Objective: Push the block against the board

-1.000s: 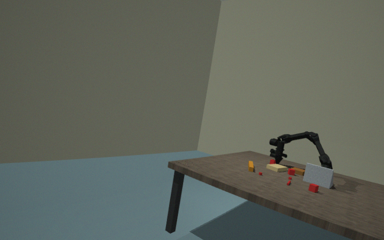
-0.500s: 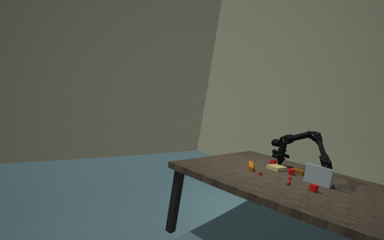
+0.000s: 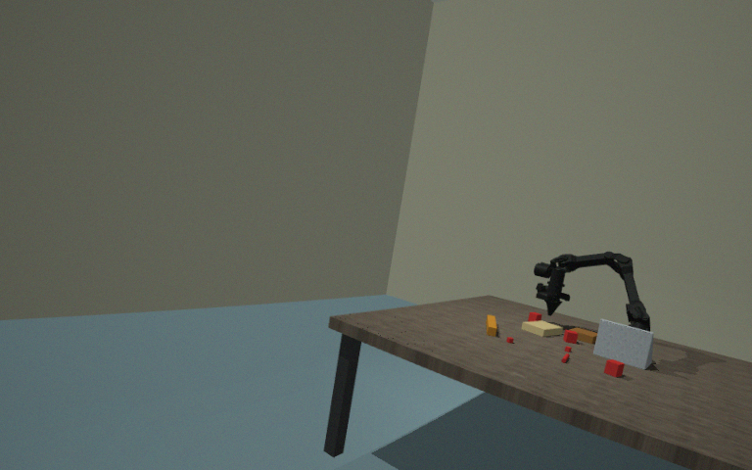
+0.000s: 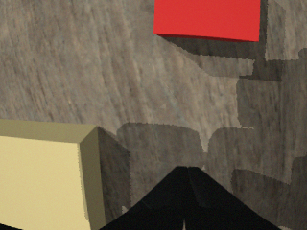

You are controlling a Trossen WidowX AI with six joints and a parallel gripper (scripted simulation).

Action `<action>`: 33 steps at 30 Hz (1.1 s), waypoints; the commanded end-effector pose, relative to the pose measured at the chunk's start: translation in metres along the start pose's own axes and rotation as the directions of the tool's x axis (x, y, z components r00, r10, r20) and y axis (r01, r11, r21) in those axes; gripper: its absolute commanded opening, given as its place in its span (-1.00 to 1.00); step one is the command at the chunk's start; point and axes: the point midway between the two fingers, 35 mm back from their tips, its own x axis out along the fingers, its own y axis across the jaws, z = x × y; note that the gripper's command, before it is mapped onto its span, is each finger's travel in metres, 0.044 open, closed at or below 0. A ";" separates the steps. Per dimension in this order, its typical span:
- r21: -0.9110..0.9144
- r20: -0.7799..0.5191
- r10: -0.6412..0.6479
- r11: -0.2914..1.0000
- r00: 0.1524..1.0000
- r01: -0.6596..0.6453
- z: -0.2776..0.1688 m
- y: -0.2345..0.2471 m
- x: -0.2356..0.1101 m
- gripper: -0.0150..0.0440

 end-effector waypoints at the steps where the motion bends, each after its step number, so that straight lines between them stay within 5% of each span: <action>1: 0.009 -0.001 -0.005 1.000 1.000 0.005 0.000 -0.004 -0.011 -0.49; 5: -0.011 0.005 0.003 1.000 1.000 -0.003 -0.016 0.001 -0.014 -0.49; 14: -0.082 -0.005 0.008 0.997 1.000 -0.008 -0.124 0.008 -0.035 -0.49; 24: -0.157 -0.013 -0.003 0.988 1.000 0.001 -0.248 0.018 -0.014 -0.49; 33: -0.162 -0.013 -0.003 0.987 1.000 0.001 -0.255 0.019 -0.009 -0.49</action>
